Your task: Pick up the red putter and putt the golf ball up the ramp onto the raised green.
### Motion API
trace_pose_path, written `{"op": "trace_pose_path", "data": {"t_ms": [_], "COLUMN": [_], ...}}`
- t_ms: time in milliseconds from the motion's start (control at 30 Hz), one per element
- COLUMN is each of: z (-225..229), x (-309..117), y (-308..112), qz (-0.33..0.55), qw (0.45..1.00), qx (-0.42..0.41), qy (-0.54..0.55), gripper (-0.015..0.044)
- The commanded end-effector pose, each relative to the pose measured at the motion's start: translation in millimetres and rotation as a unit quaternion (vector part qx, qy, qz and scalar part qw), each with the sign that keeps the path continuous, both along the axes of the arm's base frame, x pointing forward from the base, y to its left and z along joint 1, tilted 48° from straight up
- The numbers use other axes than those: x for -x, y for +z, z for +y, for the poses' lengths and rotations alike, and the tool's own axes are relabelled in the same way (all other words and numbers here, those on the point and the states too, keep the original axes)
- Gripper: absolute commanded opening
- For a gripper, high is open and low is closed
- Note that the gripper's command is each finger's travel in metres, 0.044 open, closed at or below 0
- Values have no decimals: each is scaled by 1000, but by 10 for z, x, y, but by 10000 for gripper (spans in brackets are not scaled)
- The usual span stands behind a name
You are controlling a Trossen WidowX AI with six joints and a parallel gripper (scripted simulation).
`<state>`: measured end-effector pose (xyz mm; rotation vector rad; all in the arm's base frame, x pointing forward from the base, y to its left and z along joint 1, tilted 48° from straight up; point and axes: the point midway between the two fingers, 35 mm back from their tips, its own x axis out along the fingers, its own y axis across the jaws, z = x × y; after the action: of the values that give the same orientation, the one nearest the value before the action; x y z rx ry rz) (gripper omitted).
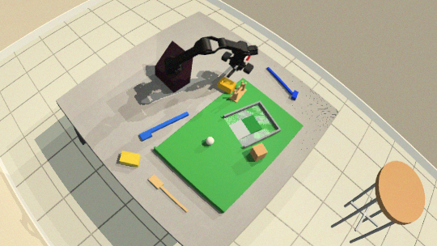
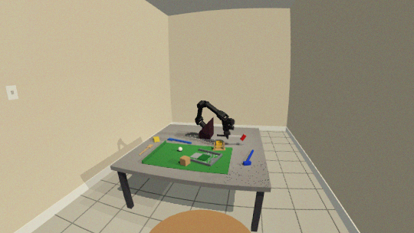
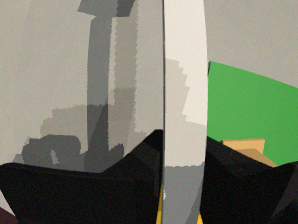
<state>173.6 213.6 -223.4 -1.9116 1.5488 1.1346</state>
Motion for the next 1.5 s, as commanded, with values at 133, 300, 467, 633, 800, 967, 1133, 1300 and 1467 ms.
{"op": "trace_pose_path", "data": {"t_ms": [133, 300, 467, 633, 800, 967, 1133, 1300, 1467], "z": [217, 169, 79, -44, -200, -389, -599, -822, -1059], "x": [1, -197, -413, -613, -791, -944, -1069, -1166, -1231], "y": [183, 412, 677, 943, 1207, 1468, 1725, 1975, 2218], "qz": [-7, -47, -92, -138, -183, -226, -269, -313, -356], "qw": [1000, 998, 990, 978, 960, 939, 912, 879, 840], "qx": [-12, -18, -25, -30, -33, -35, -36, -37, -36], "qy": [2, -46, -101, -155, -209, -259, -308, -359, -407], "gripper": [0, 0, 0, 0, 0, 0, 0, 0, 0]}}
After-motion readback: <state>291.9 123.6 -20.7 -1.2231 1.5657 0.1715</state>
